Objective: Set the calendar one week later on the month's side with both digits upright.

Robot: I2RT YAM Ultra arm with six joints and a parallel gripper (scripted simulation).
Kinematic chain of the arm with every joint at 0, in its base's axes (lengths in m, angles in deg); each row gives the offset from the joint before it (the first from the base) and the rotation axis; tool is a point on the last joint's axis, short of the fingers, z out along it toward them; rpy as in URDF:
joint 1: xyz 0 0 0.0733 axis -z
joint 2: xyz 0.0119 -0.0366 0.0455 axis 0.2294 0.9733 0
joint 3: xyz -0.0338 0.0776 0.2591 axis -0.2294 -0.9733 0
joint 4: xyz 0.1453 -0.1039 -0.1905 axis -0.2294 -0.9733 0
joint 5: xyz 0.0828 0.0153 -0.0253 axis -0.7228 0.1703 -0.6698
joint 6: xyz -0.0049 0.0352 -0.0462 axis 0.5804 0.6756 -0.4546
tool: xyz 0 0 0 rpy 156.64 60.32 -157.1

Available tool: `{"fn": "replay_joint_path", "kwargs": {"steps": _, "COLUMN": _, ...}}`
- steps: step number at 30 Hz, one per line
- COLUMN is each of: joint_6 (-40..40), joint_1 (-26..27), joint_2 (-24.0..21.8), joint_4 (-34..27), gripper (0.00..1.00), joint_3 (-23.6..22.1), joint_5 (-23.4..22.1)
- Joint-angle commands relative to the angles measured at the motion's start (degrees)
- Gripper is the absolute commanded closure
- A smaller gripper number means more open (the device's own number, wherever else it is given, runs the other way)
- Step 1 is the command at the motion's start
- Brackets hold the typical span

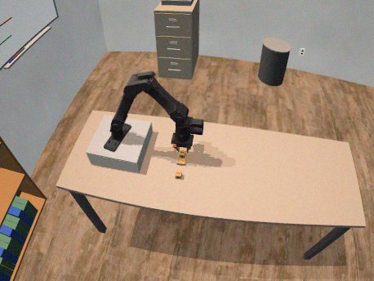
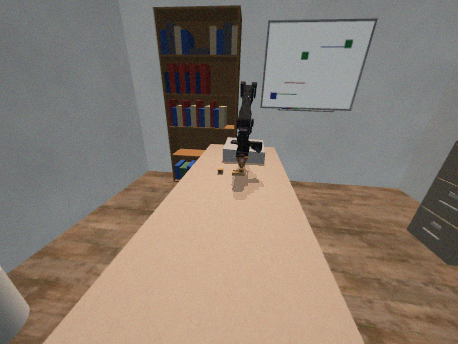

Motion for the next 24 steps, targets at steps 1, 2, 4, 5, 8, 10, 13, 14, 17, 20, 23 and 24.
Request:
{"fn": "replay_joint_path", "kwargs": {"steps": 1, "joint_6": -0.1, "joint_1": 0.1, "joint_2": -2.2, "joint_4": -4.5, "gripper": 0.55, "joint_3": 1.7, "joint_5": -0.3}}
{"fn": "replay_joint_path", "kwargs": {"steps": 2, "joint_6": -0.1, "joint_1": 0.1, "joint_2": -2.9, "joint_4": -5.7, "gripper": 0.55, "joint_3": 2.2, "joint_5": -0.3}}
{"fn": "replay_joint_path", "kwargs": {"steps": 4, "joint_6": -0.2, "joint_1": 0.2, "joint_2": -4.0, "joint_4": -7.9, "gripper": 0.55, "joint_3": 3.3, "joint_5": -0.3}}
{"fn": "replay_joint_path", "kwargs": {"steps": 5, "joint_6": -0.2, "joint_1": 0.2, "joint_2": -4.5, "joint_4": -9.0, "gripper": 0.55, "joint_3": 3.9, "joint_5": -0.3}}
{"fn": "replay_joint_path", "kwargs": {"steps": 8, "joint_6": -0.3, "joint_1": 0.3, "joint_2": -5.7, "joint_4": -11.6, "gripper": 0.55, "joint_3": 5.3, "joint_5": -0.4}}
{"fn": "replay_joint_path", "kwargs": {"steps": 10, "joint_6": -0.4, "joint_1": 0.3, "joint_2": -6.2, "joint_4": -12.8, "gripper": 0.55, "joint_3": 6.1, "joint_5": -0.4}}
{"fn": "replay_joint_path", "kwargs": {"steps": 13, "joint_6": -0.4, "joint_1": 0.4, "joint_2": -6.5, "joint_4": -13.6, "gripper": 0.55, "joint_3": 6.5, "joint_5": -0.4}}
{"fn": "replay_joint_path", "kwargs": {"steps": 14, "joint_6": -0.4, "joint_1": 0.4, "joint_2": -6.5, "joint_4": -13.6, "gripper": 0.55, "joint_3": 6.5, "joint_5": -0.4}}
{"fn": "replay_joint_path", "kwargs": {"steps": 17, "joint_6": -0.4, "joint_1": 0.4, "joint_2": -6.6, "joint_4": -13.9, "gripper": 0.55, "joint_3": 6.7, "joint_5": -0.4}}
{"fn": "replay_joint_path", "kwargs": {"steps": 20, "joint_6": -0.4, "joint_1": 0.4, "joint_2": -6.6, "joint_4": -13.9, "gripper": 0.00, "joint_3": 6.7, "joint_5": -0.4}}
{"fn": "replay_joint_path", "kwargs": {"steps": 23, "joint_6": -0.4, "joint_1": 0.4, "joint_2": -6.6, "joint_4": -13.9, "gripper": 0.00, "joint_3": 6.7, "joint_5": -0.4}}
{"fn": "replay_joint_path", "kwargs": {"steps": 24, "joint_6": -0.4, "joint_1": 0.4, "joint_2": -6.6, "joint_4": -13.9, "gripper": 0.00, "joint_3": 6.7, "joint_5": -0.4}}
